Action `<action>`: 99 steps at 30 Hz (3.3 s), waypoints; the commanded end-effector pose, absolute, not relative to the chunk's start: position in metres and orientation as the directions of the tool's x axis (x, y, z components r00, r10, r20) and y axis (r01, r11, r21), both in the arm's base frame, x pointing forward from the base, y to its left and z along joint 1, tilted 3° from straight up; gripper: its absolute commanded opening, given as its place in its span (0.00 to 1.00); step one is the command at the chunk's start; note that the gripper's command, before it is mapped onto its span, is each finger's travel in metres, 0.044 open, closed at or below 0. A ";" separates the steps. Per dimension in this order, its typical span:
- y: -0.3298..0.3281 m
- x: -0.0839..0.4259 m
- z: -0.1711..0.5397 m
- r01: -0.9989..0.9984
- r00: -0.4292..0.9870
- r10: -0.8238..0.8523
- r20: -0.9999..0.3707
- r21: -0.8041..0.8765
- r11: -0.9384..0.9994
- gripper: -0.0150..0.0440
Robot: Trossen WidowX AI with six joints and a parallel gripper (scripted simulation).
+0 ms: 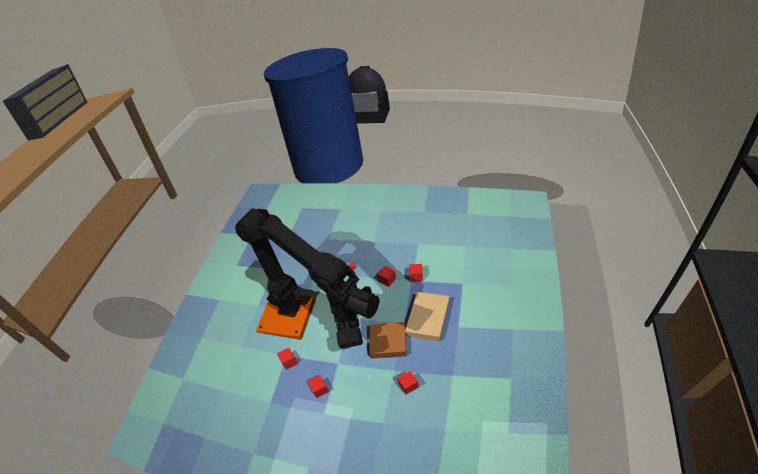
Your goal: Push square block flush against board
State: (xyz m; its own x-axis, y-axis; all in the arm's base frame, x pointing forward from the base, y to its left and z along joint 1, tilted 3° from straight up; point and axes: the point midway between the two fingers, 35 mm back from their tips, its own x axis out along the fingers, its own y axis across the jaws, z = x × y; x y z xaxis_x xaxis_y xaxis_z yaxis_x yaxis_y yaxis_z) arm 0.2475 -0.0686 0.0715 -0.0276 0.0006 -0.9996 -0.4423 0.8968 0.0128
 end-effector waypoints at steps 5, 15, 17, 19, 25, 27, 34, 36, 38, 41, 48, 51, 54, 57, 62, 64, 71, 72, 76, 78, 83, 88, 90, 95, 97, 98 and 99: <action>-0.078 0.262 0.074 -0.184 -0.028 -0.003 -1.000 0.002 0.983 0.25; -0.090 0.279 0.075 0.162 -0.026 -0.005 -1.000 -0.009 0.987 0.25; -0.093 0.282 0.075 0.230 -0.026 -0.005 -1.000 -0.011 0.973 0.25; -0.095 0.285 0.075 0.297 -0.025 -0.005 -1.000 -0.013 0.955 0.25; -0.103 0.295 0.075 0.489 -0.024 -0.006 -1.000 -0.017 0.872 0.25; -0.106 0.298 0.075 0.548 -0.024 -0.006 -1.000 -0.019 0.836 0.25; -0.115 0.309 0.074 0.733 -0.023 -0.007 -1.000 -0.022 0.680 0.25; -0.117 0.312 0.074 0.779 -0.023 -0.008 -1.000 -0.023 0.627 0.25; -0.120 0.315 0.073 0.820 -0.023 -0.008 -1.000 -0.023 0.572 0.25; -0.124 0.320 0.073 0.875 -0.022 -0.008 -1.000 -0.024 0.483 0.25; -0.133 0.329 0.071 0.960 -0.022 -0.009 -1.000 -0.023 0.281 0.25; -0.133 0.329 0.070 0.961 -0.022 -0.009 -1.000 -0.023 0.275 0.25; -0.133 0.329 0.070 0.961 -0.022 -0.009 -1.000 -0.023 0.275 0.25; -0.134 0.330 0.043 0.961 -0.022 -0.009 -1.000 -0.023 0.275 0.25; -0.133 0.328 0.016 0.961 -0.022 -0.009 -1.000 -0.024 0.275 0.25; -0.133 0.328 0.016 0.961 -0.022 -0.009 -1.000 -0.024 0.275 0.25; -0.127 0.327 0.016 0.961 -0.022 -0.008 -1.000 -0.023 0.275 0.25; -0.126 0.327 0.016 0.961 -0.022 -0.008 -1.000 -0.023 0.275 0.25; -0.120 0.326 0.016 0.961 -0.022 -0.008 -1.000 -0.023 0.275 0.25; -0.117 0.325 0.016 0.961 -0.022 -0.007 -1.000 -0.023 0.275 0.25; -0.110 0.324 0.016 0.961 -0.022 -0.007 -1.000 -0.023 0.275 0.25; -0.103 0.322 0.016 0.961 -0.022 -0.006 -1.000 -0.023 0.275 0.25; -0.100 0.322 0.016 0.961 -0.022 -0.006 -1.000 -0.023 0.275 0.25; -0.093 0.320 0.016 0.961 -0.022 -0.005 -1.000 -0.023 0.275 0.25; -0.090 0.319 0.016 0.961 -0.022 -0.005 -1.000 -0.023 0.275 0.25; -0.089 0.319 0.016 0.961 -0.022 -0.004 -1.000 -0.023 0.275 0.25; -0.087 0.319 0.016 0.961 -0.022 -0.004 -1.000 -0.023 0.275 0.25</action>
State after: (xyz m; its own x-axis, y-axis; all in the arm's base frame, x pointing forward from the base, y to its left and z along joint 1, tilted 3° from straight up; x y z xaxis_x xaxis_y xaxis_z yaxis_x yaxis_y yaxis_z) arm 0.3229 -0.0950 0.0193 -0.0105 -0.0142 -0.9998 0.9612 0.2757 -0.0140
